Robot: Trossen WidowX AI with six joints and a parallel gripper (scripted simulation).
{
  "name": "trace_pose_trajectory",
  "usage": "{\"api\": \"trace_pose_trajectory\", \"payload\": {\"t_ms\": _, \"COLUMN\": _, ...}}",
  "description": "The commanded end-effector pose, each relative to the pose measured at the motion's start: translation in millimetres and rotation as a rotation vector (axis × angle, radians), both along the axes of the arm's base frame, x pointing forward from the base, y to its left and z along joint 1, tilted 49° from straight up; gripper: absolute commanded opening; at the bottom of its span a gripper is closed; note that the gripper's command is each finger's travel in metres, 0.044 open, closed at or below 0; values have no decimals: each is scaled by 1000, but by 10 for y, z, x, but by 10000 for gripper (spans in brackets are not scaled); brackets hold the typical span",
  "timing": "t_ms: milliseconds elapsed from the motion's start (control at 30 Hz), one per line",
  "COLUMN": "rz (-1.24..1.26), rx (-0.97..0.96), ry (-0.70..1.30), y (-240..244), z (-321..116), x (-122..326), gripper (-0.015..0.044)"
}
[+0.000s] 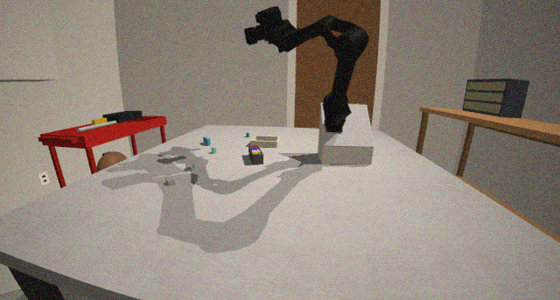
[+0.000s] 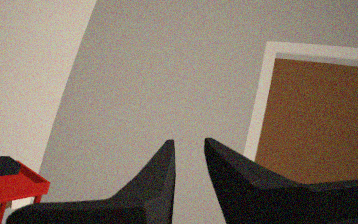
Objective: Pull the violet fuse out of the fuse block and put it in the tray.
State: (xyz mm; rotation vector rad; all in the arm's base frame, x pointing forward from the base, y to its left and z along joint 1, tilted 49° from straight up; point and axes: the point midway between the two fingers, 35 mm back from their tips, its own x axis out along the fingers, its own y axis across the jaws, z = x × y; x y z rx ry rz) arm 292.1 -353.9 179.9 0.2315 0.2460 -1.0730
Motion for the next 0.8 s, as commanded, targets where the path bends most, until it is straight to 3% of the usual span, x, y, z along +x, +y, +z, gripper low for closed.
{"api": "trace_pose_trajectory", "payload": {"t_ms": 0, "rz": 214, "rx": 101, "ry": 157, "y": 336, "z": -410, "x": 342, "gripper": 60}}
{"api": "trace_pose_trajectory", "payload": {"t_ms": 367, "rz": 899, "rx": 423, "ry": 531, "y": 1796, "z": -1454, "x": 781, "gripper": 60}}
{"api": "trace_pose_trajectory", "payload": {"t_ms": 767, "rz": 1621, "rx": 876, "ry": 699, "y": 3560, "z": -1841, "x": 357, "gripper": 60}}
